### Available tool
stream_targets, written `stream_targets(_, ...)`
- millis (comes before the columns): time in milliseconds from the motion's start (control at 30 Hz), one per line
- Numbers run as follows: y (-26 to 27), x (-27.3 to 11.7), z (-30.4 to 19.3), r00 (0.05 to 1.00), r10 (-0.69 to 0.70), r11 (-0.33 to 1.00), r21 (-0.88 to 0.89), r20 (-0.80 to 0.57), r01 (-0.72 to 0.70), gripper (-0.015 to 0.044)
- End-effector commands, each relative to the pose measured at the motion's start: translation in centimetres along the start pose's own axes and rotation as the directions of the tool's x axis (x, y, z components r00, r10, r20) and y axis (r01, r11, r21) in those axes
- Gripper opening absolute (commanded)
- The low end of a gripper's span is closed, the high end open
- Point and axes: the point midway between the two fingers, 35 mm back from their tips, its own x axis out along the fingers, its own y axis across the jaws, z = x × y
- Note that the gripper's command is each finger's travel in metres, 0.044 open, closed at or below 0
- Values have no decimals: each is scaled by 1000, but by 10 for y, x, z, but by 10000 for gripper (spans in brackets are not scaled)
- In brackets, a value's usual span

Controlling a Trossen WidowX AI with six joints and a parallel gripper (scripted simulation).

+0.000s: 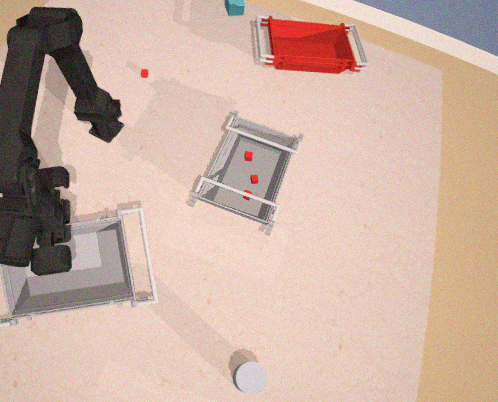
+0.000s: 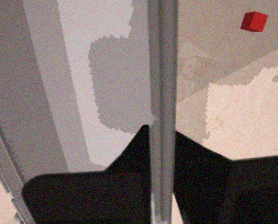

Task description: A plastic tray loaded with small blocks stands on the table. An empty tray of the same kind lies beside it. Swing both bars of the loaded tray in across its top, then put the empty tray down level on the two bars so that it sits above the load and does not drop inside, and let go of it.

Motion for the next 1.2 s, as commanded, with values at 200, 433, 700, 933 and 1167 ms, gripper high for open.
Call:
stream_targets(200,12,-40,3,999,53,999,0,14,-53,0)
stream_targets(433,15,-71,4,997,73,997,0,19,-73,0)
stream_targets(700,14,-103,4,995,94,996,-1,24,-94,0)
stream_targets(933,14,-104,4,995,94,996,-1,24,-94,0)
stream_targets(1167,14,-104,4,995,94,996,-1,24,-94,0)
